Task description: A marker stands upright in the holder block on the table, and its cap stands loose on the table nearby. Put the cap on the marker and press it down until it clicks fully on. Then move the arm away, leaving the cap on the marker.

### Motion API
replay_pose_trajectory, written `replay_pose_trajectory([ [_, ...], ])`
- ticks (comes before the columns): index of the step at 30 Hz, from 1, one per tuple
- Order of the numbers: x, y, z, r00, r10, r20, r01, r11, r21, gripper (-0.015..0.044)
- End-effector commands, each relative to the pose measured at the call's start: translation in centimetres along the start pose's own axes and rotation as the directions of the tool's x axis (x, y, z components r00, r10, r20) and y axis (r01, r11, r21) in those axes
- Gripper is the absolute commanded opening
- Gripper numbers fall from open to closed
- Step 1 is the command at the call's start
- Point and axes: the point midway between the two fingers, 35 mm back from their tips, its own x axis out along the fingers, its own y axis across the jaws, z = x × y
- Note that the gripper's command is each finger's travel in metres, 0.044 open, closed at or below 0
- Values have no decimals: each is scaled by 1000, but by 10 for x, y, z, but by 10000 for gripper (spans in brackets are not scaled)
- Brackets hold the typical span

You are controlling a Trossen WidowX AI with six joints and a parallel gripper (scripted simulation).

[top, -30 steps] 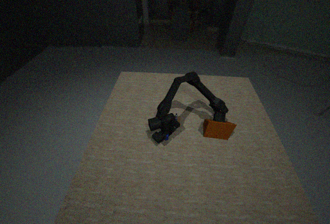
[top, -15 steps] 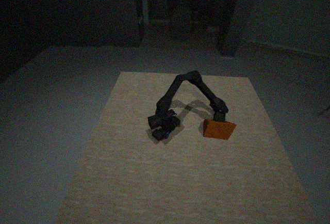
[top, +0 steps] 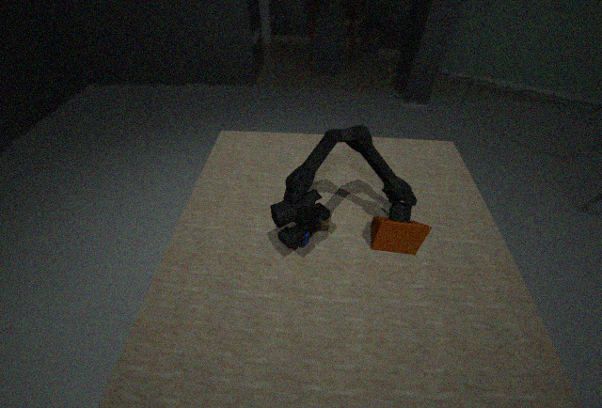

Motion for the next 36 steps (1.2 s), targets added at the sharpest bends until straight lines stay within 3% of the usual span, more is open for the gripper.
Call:
replay_pose_trajectory([
  [1, -9, -9, 6, 1000, 8, -3, -8, 1000, 9, 0],
  [36, -55, -107, 37, 1000, 3, -3, -3, 1000, 6, 0],
])
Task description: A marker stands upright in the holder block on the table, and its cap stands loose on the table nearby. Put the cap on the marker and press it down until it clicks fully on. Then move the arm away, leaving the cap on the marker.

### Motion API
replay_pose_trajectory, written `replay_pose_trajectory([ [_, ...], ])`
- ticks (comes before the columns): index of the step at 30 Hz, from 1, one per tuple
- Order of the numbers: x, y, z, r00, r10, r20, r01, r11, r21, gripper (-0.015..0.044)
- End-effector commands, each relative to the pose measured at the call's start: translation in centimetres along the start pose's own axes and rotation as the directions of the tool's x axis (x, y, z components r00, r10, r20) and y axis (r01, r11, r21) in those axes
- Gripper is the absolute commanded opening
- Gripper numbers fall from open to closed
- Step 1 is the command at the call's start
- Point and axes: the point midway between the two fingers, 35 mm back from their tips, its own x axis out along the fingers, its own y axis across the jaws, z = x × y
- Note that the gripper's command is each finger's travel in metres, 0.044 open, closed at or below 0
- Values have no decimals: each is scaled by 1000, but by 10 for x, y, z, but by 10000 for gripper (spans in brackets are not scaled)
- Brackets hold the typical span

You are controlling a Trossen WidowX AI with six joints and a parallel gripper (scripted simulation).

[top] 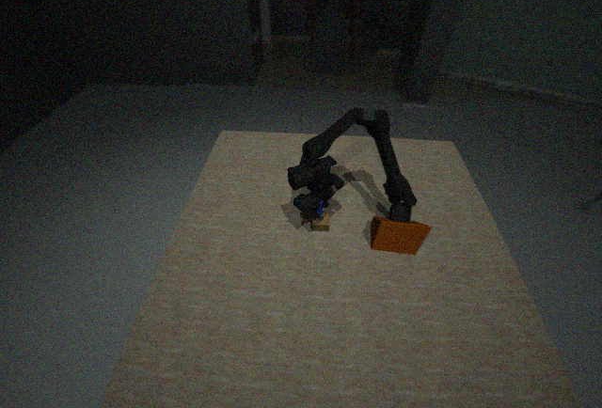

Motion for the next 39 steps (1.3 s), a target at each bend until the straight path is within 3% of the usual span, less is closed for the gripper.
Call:
replay_pose_trajectory([
  [1, -5, -12, 4, 1000, 2, 6, -2, 1000, 0, 0],
  [18, -2, -28, 6, 1000, 2, 6, -2, 1000, -1, 0],
  [39, 31, -27, 7, 1000, 2, 7, -2, 1000, -1, 0],
])
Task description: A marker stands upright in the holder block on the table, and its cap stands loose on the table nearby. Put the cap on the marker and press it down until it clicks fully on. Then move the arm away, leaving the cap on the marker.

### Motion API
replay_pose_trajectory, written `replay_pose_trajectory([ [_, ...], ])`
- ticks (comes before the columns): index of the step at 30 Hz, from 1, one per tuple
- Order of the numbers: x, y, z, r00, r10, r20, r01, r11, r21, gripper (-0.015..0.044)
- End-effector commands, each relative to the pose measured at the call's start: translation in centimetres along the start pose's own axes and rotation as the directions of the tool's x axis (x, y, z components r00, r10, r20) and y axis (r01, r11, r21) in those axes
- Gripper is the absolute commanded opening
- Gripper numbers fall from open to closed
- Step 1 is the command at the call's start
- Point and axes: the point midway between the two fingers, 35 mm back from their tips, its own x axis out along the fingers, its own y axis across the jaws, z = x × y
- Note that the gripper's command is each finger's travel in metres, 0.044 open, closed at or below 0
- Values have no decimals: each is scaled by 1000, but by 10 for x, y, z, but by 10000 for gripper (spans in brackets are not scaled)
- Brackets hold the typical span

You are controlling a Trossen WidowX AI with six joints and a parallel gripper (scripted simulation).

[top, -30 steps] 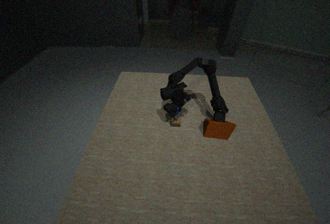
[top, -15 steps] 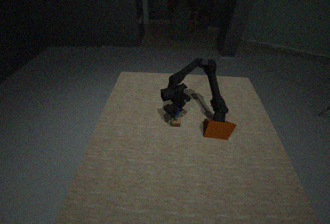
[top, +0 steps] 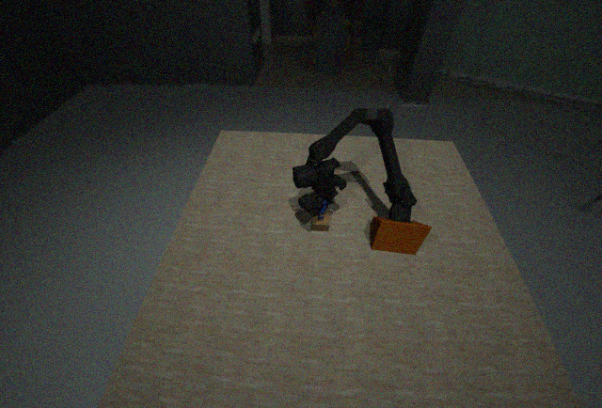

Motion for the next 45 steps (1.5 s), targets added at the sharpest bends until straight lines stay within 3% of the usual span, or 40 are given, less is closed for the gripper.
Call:
replay_pose_trajectory([
  [1, 6, 0, 1, 1000, -1, 6, 1, 1000, -2, 0],
  [20, 24, -2, 0, 1000, -2, 7, 2, 1000, -2, 0],
  [37, 23, -2, 0, 1000, -1, 1, 1, 1000, 1, 440],
  [40, 14, -1, 0, 1000, 1, 0, -1, 1000, 1, 440],
  [45, -49, -1, -1, 1000, 1, -1, -1, 1000, 0, 440],
])
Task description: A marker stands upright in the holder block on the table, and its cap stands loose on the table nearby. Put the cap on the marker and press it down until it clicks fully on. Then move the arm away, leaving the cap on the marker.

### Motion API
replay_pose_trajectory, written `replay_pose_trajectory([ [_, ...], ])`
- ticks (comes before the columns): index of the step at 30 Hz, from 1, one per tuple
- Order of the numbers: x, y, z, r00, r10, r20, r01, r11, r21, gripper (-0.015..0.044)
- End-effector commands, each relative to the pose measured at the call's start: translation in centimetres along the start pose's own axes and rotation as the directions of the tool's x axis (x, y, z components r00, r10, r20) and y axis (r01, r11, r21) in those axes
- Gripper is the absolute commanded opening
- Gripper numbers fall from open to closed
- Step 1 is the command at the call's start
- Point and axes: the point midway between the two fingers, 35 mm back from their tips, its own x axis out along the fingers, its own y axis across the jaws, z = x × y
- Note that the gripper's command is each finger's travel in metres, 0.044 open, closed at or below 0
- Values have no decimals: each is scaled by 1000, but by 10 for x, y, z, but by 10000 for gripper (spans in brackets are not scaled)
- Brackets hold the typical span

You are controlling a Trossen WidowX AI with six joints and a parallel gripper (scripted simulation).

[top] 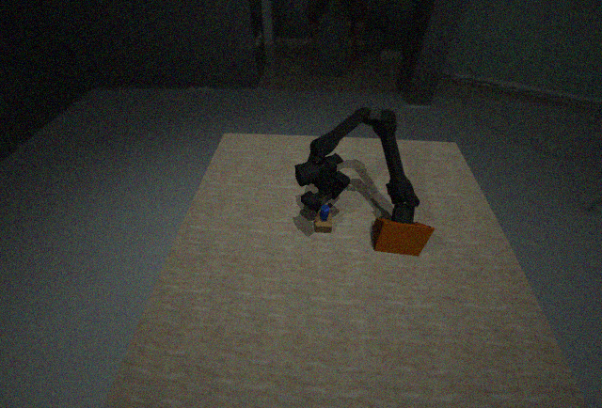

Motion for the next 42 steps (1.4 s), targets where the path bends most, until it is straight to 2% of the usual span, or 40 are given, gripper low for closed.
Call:
replay_pose_trajectory([
  [1, -31, 0, -2, 1000, 8, 2, -8, 1000, -1, 440],
  [4, -31, 0, -2, 1000, 8, 2, -8, 1000, -1, 440],
  [6, -30, 0, -3, 1000, 7, 3, -7, 998, -63, 387],
  [9, -26, 1, -3, 1000, 7, 5, -5, 945, -326, 309],
  [12, -23, 1, -4, 1000, 6, 7, -1, 814, -580, 230],
  [14, -21, 2, -5, 1000, 6, 8, 1, 736, -677, 177],
  [21, -21, 2, -5, 1000, 6, 8, 1, 725, -688, 0],
  [42, -5, 2, -4, 1000, 6, 9, 2, 726, -688, 0],
])
